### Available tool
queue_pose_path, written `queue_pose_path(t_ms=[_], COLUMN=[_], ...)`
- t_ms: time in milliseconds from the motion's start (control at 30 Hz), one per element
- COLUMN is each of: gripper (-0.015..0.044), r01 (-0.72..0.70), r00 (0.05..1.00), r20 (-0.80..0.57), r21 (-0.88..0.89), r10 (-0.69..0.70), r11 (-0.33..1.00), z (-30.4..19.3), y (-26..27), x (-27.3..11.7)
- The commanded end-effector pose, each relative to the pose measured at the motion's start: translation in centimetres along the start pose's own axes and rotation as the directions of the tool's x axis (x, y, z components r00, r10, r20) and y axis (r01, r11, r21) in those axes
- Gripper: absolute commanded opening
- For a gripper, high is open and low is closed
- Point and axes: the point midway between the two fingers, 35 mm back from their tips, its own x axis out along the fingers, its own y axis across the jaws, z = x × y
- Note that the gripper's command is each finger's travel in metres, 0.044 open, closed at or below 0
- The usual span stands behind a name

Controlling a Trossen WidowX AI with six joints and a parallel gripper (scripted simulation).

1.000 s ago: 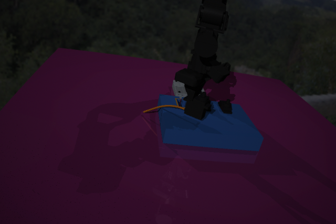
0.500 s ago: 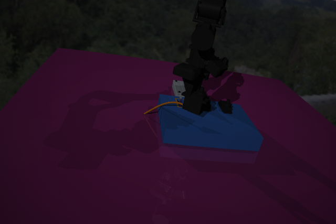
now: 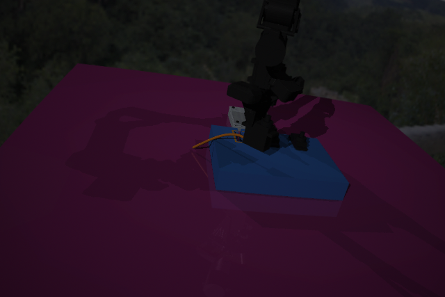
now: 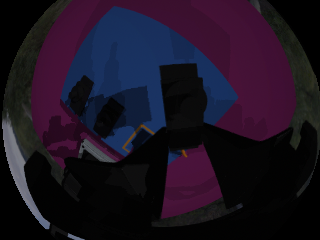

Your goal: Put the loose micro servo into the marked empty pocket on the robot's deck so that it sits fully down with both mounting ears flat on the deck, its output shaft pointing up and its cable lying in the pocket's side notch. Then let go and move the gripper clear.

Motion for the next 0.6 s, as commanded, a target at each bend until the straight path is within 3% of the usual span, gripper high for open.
queue_pose_path(t_ms=[0,567], gripper=[0.0,0.0], r01=[-0.001,-0.002], r00=[1.0,1.0], r20=[0.003,0.003], r21=[0.114,0.644], r10=[0.0,0.0], r11=[0.993,0.765], z=[0.06,0.06], y=[0.06,0.06], x=[-0.04,-0.04])
